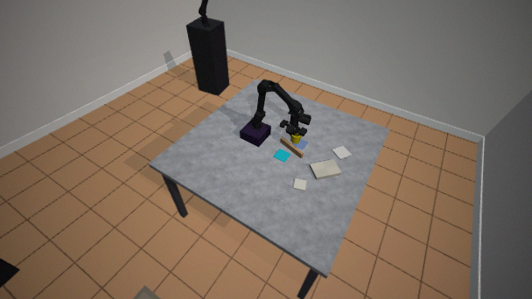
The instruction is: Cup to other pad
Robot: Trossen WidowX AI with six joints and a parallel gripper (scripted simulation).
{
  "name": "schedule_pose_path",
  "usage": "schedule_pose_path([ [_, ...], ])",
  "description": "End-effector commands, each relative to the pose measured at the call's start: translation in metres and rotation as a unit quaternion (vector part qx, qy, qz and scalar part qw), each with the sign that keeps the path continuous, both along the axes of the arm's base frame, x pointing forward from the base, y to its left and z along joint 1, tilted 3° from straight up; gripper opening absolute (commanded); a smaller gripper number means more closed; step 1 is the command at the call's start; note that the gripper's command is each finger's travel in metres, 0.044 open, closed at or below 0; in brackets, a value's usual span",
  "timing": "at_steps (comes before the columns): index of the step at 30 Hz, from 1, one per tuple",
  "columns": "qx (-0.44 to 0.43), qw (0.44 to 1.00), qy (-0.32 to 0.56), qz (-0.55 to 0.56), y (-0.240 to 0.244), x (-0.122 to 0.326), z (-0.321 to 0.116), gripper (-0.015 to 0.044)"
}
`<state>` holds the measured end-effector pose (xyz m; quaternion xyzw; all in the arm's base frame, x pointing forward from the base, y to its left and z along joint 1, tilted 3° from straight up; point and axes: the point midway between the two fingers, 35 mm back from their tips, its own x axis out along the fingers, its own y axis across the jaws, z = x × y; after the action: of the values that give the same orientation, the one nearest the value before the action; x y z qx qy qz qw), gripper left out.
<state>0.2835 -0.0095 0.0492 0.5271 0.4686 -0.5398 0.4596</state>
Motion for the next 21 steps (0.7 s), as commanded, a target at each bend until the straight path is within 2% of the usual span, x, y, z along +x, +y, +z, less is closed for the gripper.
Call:
schedule_pose_path([
  [1, -0.002, 1.000, 0.001, 0.002, -0.010, -0.005, 0.000, 0.0000],
  [21, -0.004, 1.000, 0.002, 0.002, -0.049, -0.022, 0.002, 0.0000],
])
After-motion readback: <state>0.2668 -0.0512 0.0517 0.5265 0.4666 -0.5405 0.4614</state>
